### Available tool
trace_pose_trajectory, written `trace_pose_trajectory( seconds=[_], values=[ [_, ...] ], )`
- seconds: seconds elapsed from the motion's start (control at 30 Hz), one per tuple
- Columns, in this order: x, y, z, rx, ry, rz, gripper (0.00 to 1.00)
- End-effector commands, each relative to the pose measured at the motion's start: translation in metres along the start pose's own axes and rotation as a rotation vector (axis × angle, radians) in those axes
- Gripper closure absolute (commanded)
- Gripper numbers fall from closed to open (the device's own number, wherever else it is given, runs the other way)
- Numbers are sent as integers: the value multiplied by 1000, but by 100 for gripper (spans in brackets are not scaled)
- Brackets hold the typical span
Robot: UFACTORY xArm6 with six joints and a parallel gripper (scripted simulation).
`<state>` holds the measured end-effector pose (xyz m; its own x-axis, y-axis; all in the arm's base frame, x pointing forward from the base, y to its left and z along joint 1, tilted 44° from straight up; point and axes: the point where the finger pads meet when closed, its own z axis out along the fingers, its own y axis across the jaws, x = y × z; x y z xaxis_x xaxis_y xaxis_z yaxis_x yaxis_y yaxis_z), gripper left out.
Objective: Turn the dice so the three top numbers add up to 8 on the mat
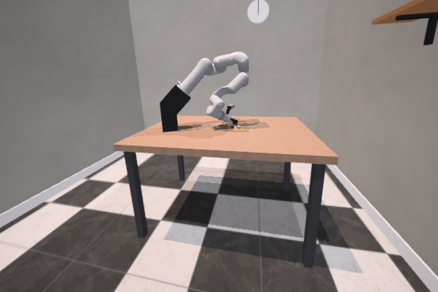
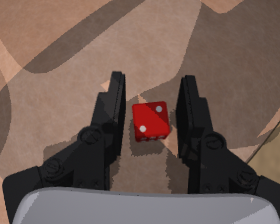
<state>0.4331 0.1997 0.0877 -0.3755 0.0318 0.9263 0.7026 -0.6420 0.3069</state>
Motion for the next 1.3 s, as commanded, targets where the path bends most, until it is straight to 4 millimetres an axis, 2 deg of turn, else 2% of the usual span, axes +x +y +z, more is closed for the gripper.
trace_pose_trajectory(
  seconds=[0.0, 1.27],
  values=[
    [0, 0, 0, 0, 0, 0, 64],
    [0, 0, -4, 0, 0, 0, 64]
  ],
)
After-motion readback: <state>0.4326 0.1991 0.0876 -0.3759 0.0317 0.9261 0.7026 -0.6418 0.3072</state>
